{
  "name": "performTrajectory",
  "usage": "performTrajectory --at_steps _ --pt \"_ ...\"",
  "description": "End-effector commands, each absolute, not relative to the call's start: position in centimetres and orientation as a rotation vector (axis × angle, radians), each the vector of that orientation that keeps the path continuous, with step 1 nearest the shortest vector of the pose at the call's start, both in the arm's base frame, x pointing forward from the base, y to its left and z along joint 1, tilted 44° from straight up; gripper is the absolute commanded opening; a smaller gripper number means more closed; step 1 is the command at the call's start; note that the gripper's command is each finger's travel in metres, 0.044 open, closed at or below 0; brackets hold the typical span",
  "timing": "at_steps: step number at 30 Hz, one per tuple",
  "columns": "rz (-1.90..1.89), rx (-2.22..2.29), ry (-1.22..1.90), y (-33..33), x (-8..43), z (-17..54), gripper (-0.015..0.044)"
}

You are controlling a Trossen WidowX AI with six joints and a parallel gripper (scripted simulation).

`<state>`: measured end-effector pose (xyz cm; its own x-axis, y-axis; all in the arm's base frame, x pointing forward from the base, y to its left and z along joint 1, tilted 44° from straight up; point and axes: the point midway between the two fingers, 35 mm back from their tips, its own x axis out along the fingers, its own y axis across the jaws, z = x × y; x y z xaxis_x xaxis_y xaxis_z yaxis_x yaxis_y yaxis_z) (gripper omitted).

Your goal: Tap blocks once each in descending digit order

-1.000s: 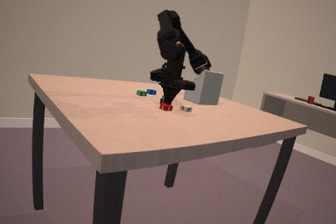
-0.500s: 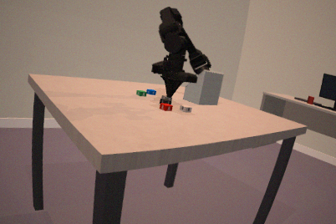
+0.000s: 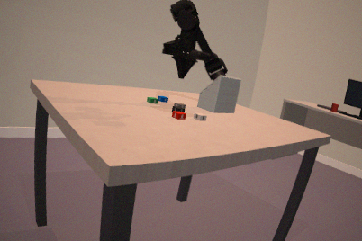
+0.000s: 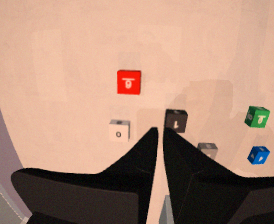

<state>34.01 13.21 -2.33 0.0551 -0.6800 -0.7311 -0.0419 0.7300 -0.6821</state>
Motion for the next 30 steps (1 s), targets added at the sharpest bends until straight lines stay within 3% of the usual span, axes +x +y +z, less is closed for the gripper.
performTrajectory --at_steps 1,16,22,30 --pt "-0.539 -0.610 1.440 9.7 33.9 2.3 0.0020" --pt "-0.558 -0.629 1.442 -4.0 24.0 12.6 0.0020" --pt "-0.560 -0.629 1.442 -4.7 23.4 12.5 0.0020" --pt "-0.564 -0.633 1.439 -10.2 23.8 7.0 0.0020"
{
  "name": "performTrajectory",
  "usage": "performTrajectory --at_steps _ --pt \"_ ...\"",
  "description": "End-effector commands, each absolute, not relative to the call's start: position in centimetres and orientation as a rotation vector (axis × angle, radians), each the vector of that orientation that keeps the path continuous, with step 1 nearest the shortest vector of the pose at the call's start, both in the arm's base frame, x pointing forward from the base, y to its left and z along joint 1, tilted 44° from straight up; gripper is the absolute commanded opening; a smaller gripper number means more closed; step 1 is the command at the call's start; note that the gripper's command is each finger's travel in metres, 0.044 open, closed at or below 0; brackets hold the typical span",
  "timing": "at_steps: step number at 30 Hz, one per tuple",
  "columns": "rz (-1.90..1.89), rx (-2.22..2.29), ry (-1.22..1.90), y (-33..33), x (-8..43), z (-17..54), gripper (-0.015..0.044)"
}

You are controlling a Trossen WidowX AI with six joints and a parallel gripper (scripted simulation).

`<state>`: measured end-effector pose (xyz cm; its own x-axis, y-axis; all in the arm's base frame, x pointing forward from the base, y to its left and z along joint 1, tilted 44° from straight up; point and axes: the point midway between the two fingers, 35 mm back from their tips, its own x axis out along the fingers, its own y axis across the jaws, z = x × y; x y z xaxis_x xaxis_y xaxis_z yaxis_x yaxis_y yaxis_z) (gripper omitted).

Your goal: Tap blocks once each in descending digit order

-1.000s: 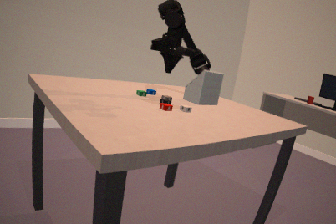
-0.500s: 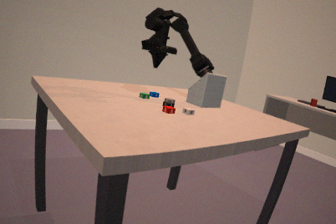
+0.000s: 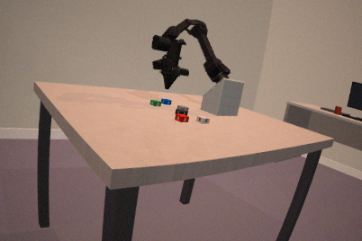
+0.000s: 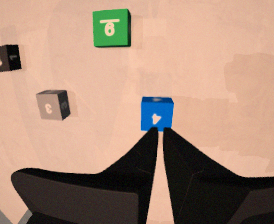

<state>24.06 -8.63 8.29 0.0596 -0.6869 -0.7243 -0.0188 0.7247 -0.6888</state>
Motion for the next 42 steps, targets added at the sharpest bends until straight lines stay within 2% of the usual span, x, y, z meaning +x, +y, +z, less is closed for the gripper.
performTrajectory --at_steps 1,29,38,42 --pt "-0.564 -0.633 1.439 -10.2 23.8 7.0 0.0020" --pt "-0.565 -0.634 1.439 -12.3 24.0 4.9 0.0020" --pt "-0.563 -0.632 1.440 -10.0 23.9 7.2 0.0020" --pt "-0.557 -0.626 1.442 -6.1 23.8 10.9 0.0020"
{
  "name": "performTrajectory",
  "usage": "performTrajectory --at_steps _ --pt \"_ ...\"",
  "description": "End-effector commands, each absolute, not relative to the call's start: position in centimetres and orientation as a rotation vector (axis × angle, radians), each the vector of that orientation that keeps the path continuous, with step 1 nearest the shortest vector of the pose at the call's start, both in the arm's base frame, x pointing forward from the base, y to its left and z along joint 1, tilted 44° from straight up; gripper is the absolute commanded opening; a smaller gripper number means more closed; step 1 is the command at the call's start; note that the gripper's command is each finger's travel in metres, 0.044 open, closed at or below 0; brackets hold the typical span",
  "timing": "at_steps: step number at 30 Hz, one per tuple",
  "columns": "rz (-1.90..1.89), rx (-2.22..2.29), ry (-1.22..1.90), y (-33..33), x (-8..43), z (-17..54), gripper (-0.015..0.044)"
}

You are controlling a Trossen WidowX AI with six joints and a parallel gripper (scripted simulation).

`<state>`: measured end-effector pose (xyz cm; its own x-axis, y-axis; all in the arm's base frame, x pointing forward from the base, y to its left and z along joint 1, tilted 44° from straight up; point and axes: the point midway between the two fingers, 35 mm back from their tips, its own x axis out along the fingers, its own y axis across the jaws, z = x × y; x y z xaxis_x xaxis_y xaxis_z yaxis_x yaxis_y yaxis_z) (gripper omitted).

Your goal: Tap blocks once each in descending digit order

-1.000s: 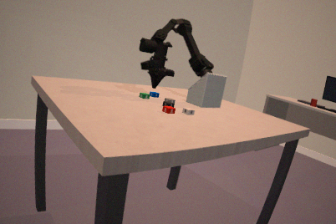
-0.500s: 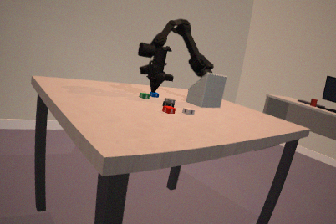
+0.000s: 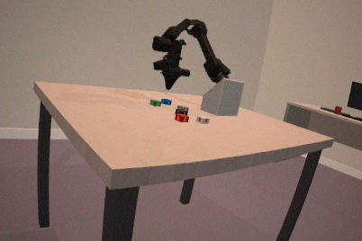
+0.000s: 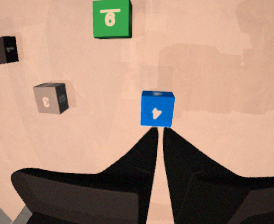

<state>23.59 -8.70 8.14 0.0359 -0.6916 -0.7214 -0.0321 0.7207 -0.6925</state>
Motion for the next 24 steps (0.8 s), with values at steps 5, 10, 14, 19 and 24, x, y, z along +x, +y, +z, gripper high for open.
performTrajectory --at_steps 5,10,14,19,24 --pt "-0.560 -0.630 1.442 -4.5 23.4 12.7 0.0020" --pt "-0.556 -0.627 1.442 -3.7 23.7 12.0 0.0020" --pt "-0.543 -0.619 1.445 1.3 24.4 7.5 0.0020" --pt "-0.555 -0.624 1.443 5.4 23.5 3.3 0.0020" --pt "-0.553 -0.623 1.443 4.7 23.7 2.4 0.0020"
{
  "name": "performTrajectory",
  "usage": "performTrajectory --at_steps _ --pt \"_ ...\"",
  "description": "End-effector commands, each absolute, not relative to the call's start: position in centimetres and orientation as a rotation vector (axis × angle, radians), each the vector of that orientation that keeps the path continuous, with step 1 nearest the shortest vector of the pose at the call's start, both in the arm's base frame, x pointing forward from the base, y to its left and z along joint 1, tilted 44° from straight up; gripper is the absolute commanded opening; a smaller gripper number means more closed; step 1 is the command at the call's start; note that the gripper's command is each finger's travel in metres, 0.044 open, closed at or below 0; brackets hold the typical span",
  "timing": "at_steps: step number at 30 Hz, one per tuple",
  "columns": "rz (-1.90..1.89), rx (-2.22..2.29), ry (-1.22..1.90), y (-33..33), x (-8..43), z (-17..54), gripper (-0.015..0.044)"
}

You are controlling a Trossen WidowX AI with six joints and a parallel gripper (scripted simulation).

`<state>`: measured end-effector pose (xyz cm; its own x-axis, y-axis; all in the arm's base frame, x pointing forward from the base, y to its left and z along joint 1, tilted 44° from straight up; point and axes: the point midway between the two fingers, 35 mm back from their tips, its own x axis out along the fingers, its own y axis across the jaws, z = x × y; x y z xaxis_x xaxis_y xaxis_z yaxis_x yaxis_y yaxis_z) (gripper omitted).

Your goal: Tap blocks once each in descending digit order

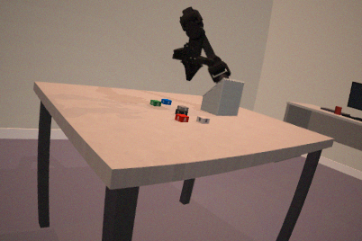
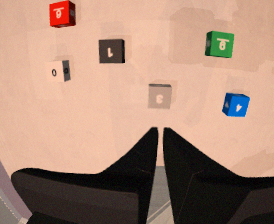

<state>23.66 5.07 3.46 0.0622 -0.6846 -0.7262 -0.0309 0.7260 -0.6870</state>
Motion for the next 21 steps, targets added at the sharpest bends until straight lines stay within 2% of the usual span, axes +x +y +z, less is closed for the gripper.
performTrajectory --at_steps 1,5,21 --pt "-0.552 -0.623 1.443 3.9 23.9 1.4 0.0020" --pt "-0.557 -0.626 1.441 0.0 24.0 -2.4 0.0020" --pt "-0.558 -0.627 1.441 -1.4 24.1 -3.8 0.0020"
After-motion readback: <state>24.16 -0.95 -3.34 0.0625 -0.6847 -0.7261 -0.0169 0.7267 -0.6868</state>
